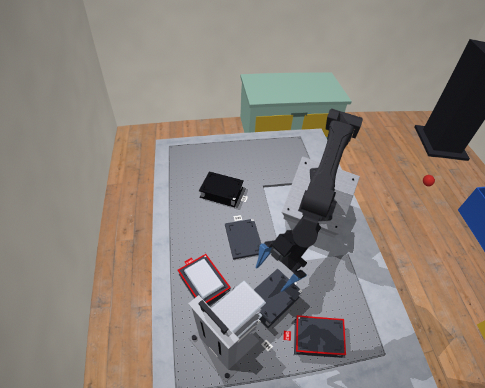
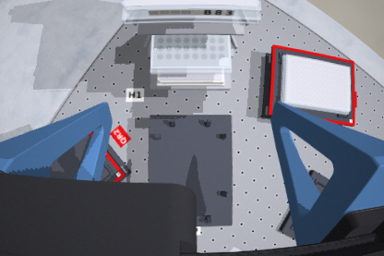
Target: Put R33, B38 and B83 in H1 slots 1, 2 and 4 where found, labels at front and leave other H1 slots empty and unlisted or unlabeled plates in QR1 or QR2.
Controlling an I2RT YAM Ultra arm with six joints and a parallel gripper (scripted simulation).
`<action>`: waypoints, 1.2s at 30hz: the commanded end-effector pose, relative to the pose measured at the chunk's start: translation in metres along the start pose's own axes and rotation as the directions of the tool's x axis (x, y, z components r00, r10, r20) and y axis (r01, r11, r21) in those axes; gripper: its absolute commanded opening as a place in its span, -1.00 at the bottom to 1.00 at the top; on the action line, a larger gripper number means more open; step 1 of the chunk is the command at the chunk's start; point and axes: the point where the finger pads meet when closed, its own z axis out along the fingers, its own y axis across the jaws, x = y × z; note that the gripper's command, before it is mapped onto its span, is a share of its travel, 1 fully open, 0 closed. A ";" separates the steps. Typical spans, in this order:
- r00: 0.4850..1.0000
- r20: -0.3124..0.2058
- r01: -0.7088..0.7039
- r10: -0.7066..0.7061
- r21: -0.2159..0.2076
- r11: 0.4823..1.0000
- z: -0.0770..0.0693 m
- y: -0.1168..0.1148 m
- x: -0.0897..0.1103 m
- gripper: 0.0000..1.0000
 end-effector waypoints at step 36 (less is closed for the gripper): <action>1.000 0.011 -0.006 0.006 -0.004 1.000 -0.022 0.000 0.016 1.00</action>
